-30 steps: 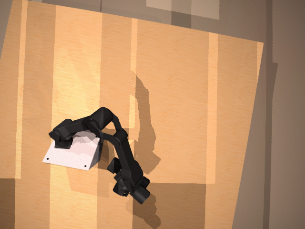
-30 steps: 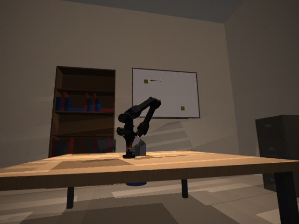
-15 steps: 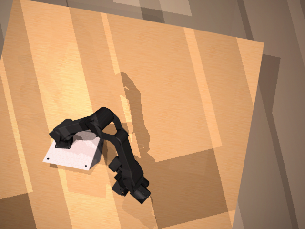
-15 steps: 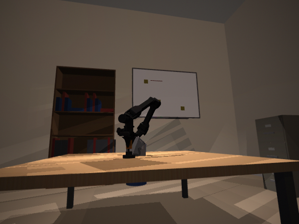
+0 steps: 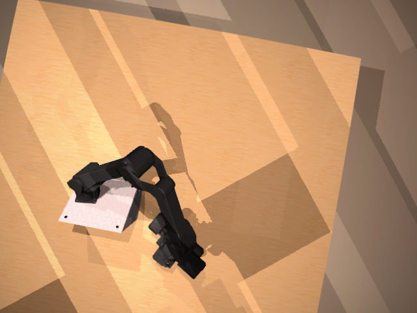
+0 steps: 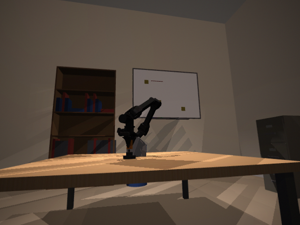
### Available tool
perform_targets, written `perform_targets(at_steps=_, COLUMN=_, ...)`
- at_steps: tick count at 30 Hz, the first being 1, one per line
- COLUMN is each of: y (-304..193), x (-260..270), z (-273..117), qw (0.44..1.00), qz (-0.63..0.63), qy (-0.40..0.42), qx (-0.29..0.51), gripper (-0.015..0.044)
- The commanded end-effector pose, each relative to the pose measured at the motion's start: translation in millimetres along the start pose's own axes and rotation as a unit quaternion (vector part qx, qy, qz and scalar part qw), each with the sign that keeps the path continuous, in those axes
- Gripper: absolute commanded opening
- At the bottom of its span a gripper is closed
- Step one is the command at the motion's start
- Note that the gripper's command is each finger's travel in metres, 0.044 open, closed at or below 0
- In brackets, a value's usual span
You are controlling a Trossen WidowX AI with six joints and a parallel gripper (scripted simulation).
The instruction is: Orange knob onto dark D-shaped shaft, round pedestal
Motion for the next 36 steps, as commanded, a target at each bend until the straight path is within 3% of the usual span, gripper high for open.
perform_targets(at_steps=1, y=0.1, x=0.2, z=-0.5, qw=0.999, qz=0.048, qy=0.000, qx=-0.001, gripper=0.0000)
perform_targets(at_steps=4, y=0.7, x=-0.1, z=1.3, qw=0.996, qz=0.090, qy=0.000, qx=-0.001, gripper=0.0000)
perform_targets(at_steps=30, y=-0.2, x=0.2, z=-0.9, qw=0.996, qz=0.090, qy=0.000, qx=-0.001, gripper=0.0000)
perform_targets(at_steps=36, y=0.3, x=0.3, z=0.0, qw=0.985, qz=0.174, qy=0.000, qx=-0.001, gripper=0.0000)
Point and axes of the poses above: the point midway between the two fingers, 35 mm back from their tips, its own z axis out along the fingers, its own x axis across the jaws, y = z × x, the point moved 10 cm from there along -z, back along the fingers, and after that the axes turned 13 degrees about -z, right-handed, at the moved point
